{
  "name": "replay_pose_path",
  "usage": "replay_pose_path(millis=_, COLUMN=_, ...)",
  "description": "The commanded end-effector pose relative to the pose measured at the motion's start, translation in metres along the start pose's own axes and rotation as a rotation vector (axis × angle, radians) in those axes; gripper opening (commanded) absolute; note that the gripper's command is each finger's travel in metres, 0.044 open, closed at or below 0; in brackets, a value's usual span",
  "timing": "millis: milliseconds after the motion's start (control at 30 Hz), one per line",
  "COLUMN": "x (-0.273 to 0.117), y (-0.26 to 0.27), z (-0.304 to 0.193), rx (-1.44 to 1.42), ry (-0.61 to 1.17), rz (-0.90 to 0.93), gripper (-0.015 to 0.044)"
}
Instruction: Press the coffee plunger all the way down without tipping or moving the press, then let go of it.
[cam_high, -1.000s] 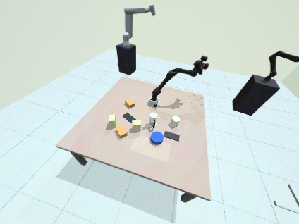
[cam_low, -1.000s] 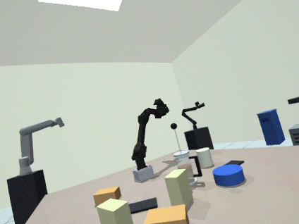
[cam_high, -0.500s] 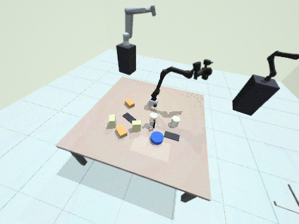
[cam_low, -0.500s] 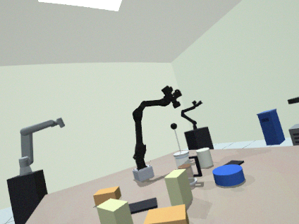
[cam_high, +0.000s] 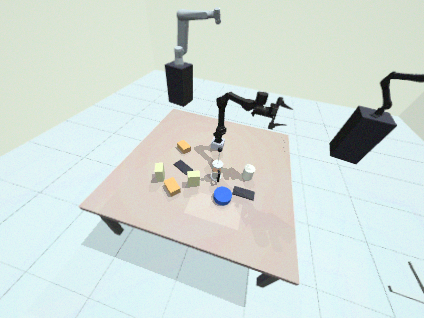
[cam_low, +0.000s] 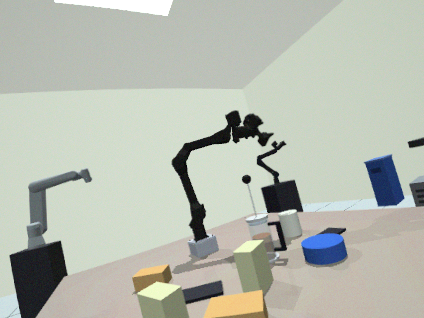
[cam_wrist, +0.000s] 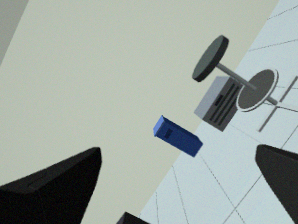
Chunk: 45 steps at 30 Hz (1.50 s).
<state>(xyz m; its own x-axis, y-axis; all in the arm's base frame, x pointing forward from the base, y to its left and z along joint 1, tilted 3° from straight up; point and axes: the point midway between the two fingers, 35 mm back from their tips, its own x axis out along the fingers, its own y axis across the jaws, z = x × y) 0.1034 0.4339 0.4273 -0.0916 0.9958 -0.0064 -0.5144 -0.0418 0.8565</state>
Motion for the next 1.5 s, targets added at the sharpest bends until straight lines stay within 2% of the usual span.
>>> replay_pose_path(millis=0, x=-0.041, y=-0.041, z=0.034, rx=-0.125, ry=-0.127, rz=-0.192, gripper=0.044)
replay_pose_path(millis=300, x=-0.169, y=-0.125, z=0.08, rx=-0.39, ry=-0.285, rz=-0.725, gripper=0.044)
replay_pose_path(millis=567, x=-0.299, y=-0.175, z=0.069, rx=-0.535, ry=-0.224, rz=-1.241, gripper=0.044)
replay_pose_path(millis=633, x=-0.32, y=-0.181, z=0.062, rx=-0.547, ry=-0.195, rz=-1.323, gripper=0.044)
replay_pose_path(millis=1000, x=-0.323, y=-0.232, z=0.03, rx=-0.549, ry=-0.191, rz=-1.334, gripper=0.044)
replay_pose_path(millis=1467, x=-0.319, y=-0.245, z=0.037, rx=-0.55, ry=-0.192, rz=-1.333, gripper=0.044)
